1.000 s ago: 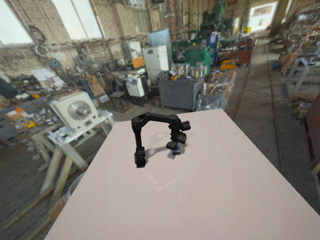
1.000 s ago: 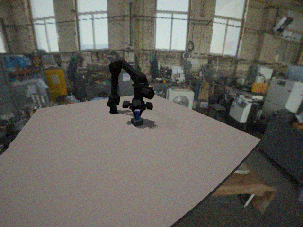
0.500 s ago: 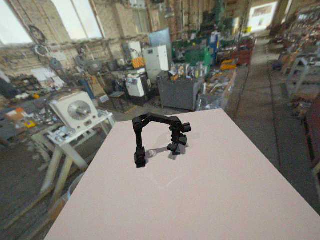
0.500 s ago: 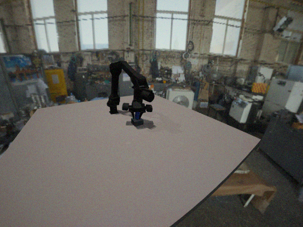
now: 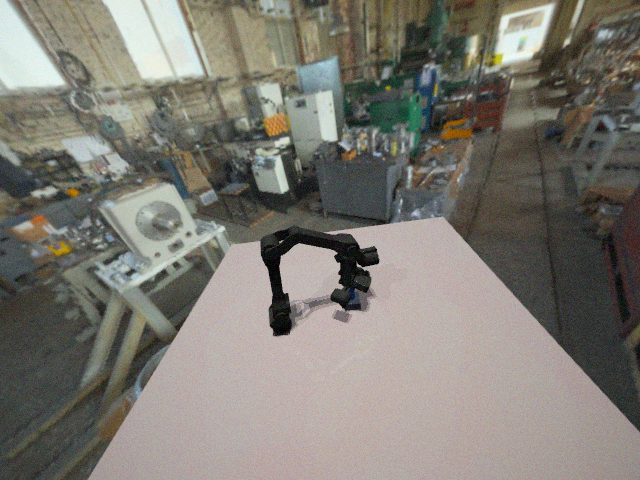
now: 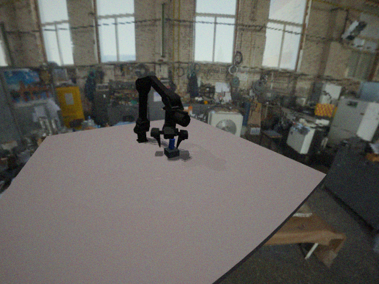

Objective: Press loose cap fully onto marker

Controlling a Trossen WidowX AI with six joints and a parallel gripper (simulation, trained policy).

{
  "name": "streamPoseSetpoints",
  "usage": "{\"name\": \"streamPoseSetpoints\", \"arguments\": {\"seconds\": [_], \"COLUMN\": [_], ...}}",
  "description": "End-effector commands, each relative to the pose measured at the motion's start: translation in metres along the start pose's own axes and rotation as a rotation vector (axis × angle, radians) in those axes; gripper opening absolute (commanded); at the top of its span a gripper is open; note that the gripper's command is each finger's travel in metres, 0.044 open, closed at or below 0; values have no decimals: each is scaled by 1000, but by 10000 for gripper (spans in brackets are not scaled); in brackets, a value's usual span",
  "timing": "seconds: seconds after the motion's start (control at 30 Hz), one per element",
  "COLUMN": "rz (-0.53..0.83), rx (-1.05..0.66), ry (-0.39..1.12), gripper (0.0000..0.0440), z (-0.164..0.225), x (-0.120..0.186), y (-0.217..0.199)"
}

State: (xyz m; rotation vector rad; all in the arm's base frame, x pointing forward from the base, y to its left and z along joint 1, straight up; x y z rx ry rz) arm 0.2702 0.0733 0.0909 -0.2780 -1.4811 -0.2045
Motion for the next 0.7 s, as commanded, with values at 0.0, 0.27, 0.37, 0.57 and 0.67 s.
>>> {"name": "streamPoseSetpoints", "arguments": {"seconds": [0.0,0.27,0.37,0.57,0.67], "rz": [-22,-51,-55,-70,-78], "rx": [9,8,11,19,24], "ry": [-24,-78,-89,-112,-122], "gripper": [440,440,440,440,440], "z": [0,-4,-4,-3,-2], "x": [5,33,40,52,57], "y": [3,5,4,3,2]}}
Point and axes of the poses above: the point midway between the two fingers, 35 mm back from their tips, its own x axis back along the fingers, its own y axis across the jaws, z = x × y, the point moved 1 cm from there along x, back along the fingers, and after that the axes turned 8 degrees about x, right-handed, at the moved point
